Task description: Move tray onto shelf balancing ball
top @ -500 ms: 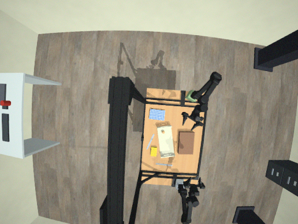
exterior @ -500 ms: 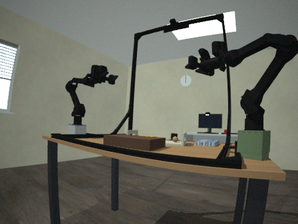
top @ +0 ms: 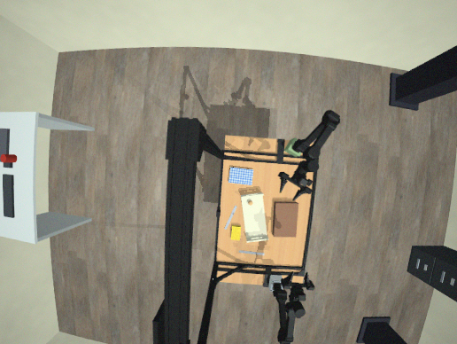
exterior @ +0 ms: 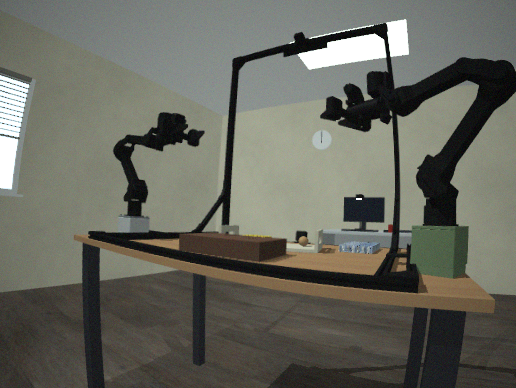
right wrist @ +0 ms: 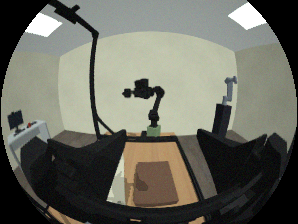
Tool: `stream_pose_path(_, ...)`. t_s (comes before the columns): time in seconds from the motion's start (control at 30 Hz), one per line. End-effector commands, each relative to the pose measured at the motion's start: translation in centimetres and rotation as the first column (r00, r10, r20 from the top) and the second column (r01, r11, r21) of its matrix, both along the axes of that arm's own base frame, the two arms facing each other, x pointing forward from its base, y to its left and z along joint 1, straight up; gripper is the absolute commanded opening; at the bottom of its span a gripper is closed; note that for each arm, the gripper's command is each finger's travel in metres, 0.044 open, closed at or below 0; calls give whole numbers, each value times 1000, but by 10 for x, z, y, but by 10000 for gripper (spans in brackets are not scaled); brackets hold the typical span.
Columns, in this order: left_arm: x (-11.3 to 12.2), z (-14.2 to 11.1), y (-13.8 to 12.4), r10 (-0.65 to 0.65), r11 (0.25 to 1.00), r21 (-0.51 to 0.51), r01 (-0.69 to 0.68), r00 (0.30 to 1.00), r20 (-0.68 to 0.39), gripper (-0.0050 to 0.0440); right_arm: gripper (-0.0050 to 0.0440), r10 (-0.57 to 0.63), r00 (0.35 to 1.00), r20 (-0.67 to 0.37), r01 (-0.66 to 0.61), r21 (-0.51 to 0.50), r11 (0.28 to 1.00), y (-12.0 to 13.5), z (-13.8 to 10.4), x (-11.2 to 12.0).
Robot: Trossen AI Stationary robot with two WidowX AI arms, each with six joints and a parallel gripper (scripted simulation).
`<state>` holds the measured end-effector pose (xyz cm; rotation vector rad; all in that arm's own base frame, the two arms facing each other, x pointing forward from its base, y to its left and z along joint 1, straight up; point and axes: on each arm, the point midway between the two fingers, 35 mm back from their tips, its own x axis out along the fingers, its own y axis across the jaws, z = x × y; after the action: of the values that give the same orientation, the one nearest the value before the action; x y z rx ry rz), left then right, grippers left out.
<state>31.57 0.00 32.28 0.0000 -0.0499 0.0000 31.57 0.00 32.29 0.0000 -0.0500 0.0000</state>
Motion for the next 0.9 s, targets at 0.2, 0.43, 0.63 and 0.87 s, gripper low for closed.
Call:
stream_pose_path(0.2, 2, 0, 0, -1, 1000, -11, 1, 1000, -8, 400, 400, 3, 1000, -8, -3, 8, 1000, 1, -1, 1)
stream_pose_path(0.43, 18, -5, -3, -16, 992, -129, 5, 996, -86, 400, 400, 31, 996, -86, -23, 97, 995, 9, -10, 15)
stream_pose_path(0.63, 38, -13, -7, -34, 964, -267, -16, 983, -179, 400, 400, 66, 982, -180, -28, 203, 979, 19, -22, 30)
stream_pose_path(0.87, 84, -37, -19, -73, 821, -547, -162, 921, -382, 400, 400, 141, 905, -402, 49, 427, 903, 49, -57, 60)
